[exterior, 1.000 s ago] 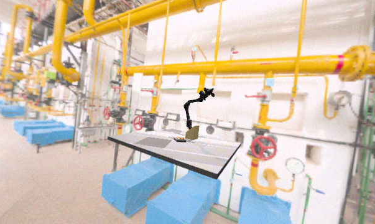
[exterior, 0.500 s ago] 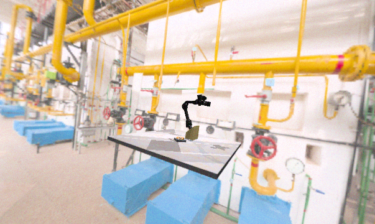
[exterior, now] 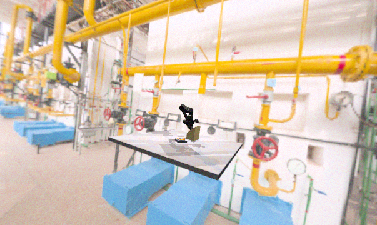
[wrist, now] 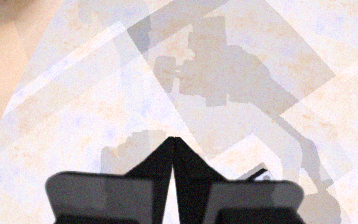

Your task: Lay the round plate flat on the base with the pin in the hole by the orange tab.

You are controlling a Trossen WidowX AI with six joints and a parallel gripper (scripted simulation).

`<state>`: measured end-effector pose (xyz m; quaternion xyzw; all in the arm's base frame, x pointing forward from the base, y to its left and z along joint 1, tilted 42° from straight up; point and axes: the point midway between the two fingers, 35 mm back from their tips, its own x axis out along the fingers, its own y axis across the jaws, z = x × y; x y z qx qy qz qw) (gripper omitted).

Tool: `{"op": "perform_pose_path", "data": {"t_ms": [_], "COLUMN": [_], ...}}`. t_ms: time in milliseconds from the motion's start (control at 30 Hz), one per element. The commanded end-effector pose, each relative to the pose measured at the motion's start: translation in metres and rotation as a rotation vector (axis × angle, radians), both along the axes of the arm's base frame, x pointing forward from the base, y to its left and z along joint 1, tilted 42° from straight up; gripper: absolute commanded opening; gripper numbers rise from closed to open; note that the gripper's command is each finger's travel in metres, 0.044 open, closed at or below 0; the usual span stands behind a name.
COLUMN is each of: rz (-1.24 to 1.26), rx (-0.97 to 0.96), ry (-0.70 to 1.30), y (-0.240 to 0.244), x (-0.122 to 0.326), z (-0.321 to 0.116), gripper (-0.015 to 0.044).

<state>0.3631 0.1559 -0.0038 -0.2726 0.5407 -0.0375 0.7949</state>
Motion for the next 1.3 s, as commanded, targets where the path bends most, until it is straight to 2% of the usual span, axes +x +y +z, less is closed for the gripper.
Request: {"op": "perform_pose_path", "data": {"t_ms": [0, 200, 367, 633, 1267], "rz": [-0.168, -0.499, -0.51, -0.51, -0.51], "rx": [-0.082, -0.248, -0.254, -0.256, -0.256], "ry": [0.072, 0.213, 0.218, 0.217, 0.218], "y": [-0.054, -0.15, -0.154, -0.183, -0.178], "x": [-0.012, -0.052, -0.055, -0.058, -0.076], "z": [-0.012, -0.017, -0.021, -0.054, -0.059], "gripper": [0.0, 0.0, 0.0, 0.0, 0.0]}}
